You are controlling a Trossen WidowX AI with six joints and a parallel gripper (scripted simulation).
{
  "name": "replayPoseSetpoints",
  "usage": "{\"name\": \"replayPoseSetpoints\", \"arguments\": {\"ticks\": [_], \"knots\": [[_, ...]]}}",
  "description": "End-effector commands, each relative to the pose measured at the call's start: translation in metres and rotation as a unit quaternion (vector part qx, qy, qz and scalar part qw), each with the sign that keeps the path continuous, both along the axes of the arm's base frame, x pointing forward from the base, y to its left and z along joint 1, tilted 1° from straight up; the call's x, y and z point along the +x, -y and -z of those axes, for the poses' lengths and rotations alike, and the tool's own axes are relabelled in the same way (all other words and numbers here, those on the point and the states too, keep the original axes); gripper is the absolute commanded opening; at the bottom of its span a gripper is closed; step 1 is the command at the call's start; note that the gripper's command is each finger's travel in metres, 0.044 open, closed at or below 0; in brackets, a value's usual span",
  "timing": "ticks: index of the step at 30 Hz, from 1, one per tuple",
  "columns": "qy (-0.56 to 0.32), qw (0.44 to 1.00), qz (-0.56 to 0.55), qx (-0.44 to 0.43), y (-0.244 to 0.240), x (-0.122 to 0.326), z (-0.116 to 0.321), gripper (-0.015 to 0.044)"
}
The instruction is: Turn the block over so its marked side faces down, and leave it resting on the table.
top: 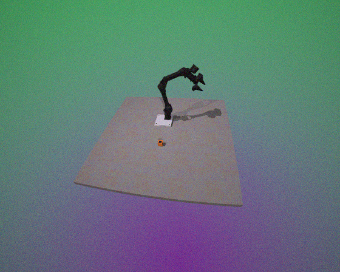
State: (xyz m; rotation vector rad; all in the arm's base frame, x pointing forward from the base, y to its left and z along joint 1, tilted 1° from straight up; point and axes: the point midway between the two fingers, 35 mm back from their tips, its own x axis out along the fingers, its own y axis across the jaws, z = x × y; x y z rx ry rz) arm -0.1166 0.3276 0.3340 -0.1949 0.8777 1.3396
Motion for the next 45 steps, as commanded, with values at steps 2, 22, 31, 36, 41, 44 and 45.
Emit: {"name": "replayPoseSetpoints", "arguments": {"ticks": [2,22,31,36,41,44,45], "knots": [[0.001,1.000,0.006,-0.002,-0.002,0.005,0.001,0.0440],[0.045,0.944,0.279,-0.170,0.009,0.292,0.070,0.0440],[-0.005,0.885,0.379,-0.271,0.102,0.411,0.118,0.0440],[-0.044,0.858,0.425,-0.287,0.155,0.448,0.136,0.0440],[-0.097,0.822,0.456,-0.327,0.227,0.475,0.162,0.0440],[-0.143,0.796,0.475,-0.347,0.277,0.482,0.181,0.0440],[-0.159,0.787,0.481,-0.351,0.293,0.483,0.187,0.0440]]}}
